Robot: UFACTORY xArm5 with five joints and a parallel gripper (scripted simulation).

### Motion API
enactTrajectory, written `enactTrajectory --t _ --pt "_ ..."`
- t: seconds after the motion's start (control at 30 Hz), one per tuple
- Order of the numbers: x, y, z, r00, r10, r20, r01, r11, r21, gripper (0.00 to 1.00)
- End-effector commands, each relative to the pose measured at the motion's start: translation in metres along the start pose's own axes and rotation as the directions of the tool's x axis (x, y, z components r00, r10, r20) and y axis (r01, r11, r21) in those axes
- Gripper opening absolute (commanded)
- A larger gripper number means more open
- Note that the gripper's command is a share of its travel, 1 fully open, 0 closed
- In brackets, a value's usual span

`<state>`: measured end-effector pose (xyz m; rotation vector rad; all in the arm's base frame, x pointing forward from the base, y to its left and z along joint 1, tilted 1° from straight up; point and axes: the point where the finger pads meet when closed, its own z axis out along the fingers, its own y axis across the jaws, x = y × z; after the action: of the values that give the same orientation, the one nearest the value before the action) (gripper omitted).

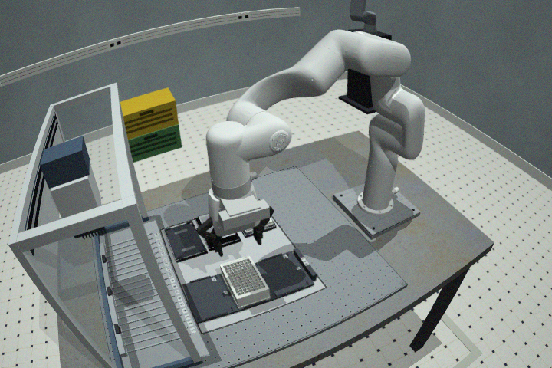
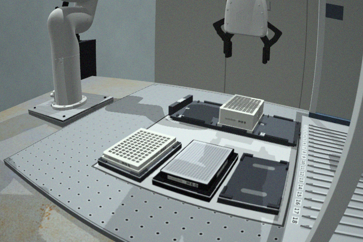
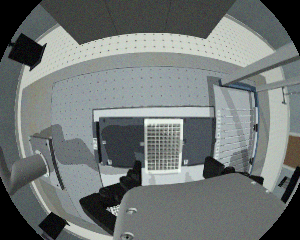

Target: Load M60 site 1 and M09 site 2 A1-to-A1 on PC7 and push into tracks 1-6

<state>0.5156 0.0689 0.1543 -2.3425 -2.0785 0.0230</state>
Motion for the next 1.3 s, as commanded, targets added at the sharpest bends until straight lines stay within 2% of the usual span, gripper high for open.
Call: enactTrajectory --t 0.0,0.27,0.77,0.83,1.27 --pt "0.0 0.001 -0.002 1.0 0.0 -0.014 0.0 1.0 0.0 1.0" --pt "-0.005 0.001 -0.001 1.0 -0.02 -0.014 0.02 1.0 0.0 1.0" --pt "-0.079 0.0 0.009 1.0 -0.02 -0.013 0.02 1.0 0.0 1.0" --pt "-0.079 0.0 0.009 1.0 -0.02 -0.013 0.02 1.0 0.0 1.0" --pt "-0.144 -0.001 0.017 1.0 -0.02 -0.013 0.02 1.0 0.0 1.0"
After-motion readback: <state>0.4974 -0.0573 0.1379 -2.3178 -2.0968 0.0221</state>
